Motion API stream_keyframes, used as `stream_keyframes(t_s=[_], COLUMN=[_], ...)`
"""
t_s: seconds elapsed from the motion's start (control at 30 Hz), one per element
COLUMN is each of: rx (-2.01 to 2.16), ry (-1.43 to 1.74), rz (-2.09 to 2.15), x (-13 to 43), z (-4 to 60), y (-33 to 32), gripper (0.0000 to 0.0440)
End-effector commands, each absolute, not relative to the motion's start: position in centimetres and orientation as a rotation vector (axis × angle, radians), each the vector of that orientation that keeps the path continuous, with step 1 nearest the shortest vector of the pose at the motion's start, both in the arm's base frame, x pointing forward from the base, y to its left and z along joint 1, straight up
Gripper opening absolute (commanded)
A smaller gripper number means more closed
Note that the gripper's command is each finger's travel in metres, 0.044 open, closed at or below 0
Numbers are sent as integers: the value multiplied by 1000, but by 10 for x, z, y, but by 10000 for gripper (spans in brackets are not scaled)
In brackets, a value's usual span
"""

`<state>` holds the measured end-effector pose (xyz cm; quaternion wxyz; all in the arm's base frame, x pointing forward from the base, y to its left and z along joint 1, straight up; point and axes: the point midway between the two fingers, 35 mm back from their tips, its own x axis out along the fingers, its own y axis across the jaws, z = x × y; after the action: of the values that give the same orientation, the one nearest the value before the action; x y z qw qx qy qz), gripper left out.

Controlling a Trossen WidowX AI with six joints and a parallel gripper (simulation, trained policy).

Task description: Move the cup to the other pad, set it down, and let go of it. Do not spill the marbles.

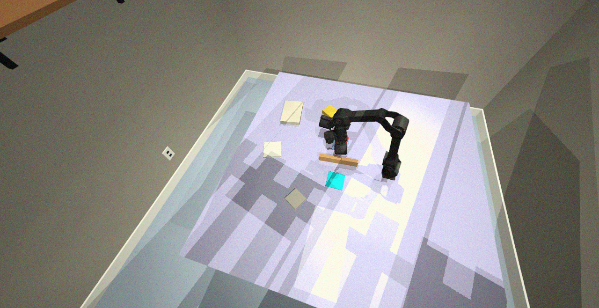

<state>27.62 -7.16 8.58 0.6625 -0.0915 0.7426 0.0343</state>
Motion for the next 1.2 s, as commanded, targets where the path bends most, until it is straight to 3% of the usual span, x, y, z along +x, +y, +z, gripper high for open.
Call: stream_keyframes(t_s=[0.0,0.1,0.3,1.17], rx=[-225,-245,-303,-469], ry=[1697,1699,1706,1604], rz=[124,164,242,421], x=[273,272,269,281], z=[71,62,53,108], y=[-73,-74,-76,-57], gripper=[146,133,4,0])
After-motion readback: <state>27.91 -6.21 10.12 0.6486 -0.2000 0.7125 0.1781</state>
